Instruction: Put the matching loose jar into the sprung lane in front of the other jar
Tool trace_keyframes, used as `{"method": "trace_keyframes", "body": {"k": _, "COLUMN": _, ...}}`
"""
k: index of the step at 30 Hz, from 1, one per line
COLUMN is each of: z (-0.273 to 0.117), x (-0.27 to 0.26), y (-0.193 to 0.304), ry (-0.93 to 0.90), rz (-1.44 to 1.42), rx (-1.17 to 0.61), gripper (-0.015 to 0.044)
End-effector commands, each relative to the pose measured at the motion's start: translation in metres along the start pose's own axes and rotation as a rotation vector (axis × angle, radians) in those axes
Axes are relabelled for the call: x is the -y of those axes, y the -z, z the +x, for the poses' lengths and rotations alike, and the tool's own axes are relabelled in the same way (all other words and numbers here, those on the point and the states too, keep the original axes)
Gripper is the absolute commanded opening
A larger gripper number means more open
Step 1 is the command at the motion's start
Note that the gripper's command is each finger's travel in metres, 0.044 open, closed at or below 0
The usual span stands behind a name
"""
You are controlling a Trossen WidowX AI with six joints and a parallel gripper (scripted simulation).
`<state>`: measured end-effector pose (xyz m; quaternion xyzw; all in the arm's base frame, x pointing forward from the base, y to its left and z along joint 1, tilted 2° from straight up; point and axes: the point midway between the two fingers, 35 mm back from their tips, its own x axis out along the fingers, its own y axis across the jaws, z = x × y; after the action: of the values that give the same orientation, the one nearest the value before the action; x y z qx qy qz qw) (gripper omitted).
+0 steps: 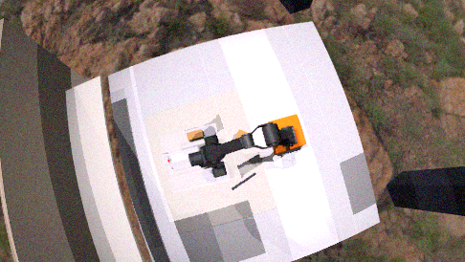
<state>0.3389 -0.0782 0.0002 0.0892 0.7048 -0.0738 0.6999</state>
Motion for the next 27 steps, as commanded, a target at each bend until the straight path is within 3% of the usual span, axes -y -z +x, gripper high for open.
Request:
{"method": "trace_keyframes", "body": {"k": 1, "z": 0.0009, "x": -0.0001, "y": -0.0052, "ry": 0.000, "rz": -0.004, "rx": 0.022, "gripper": 0.0000}}
{"method": "trace_keyframes", "body": {"k": 27, "z": 0.0046, "x": -0.0001, "y": -0.0021, "ry": 0.000, "rz": -0.004, "rx": 0.022, "gripper": 0.0000}}
